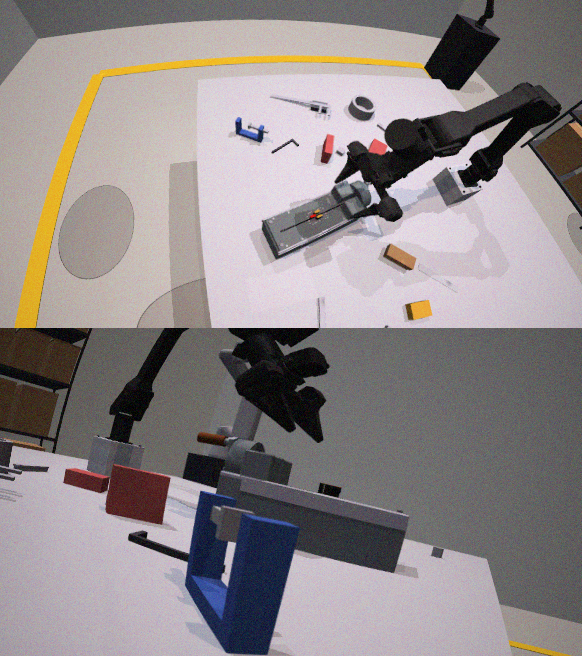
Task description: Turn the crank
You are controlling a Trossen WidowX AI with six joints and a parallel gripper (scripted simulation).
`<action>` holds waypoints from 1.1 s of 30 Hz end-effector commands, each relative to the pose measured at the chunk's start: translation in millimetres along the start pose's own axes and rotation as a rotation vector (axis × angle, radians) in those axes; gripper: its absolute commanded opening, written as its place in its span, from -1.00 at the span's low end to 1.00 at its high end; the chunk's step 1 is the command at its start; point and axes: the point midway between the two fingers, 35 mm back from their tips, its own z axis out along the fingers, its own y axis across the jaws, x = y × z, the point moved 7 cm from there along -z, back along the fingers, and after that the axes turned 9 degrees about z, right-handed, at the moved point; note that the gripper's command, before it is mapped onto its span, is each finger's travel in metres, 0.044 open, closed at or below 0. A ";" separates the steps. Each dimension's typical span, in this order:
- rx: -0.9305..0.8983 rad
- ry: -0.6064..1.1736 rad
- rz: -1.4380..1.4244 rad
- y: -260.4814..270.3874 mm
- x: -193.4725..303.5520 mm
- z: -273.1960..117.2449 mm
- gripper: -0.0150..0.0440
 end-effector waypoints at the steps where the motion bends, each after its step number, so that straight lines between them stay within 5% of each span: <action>1: 0.005 0.001 0.006 -0.4 1.1 1.0 1.00; 17: 0.000 0.002 -0.001 6.9 -30.0 -38.4 1.00; 33: -0.057 -0.032 -0.106 -39.3 21.4 -88.1 1.00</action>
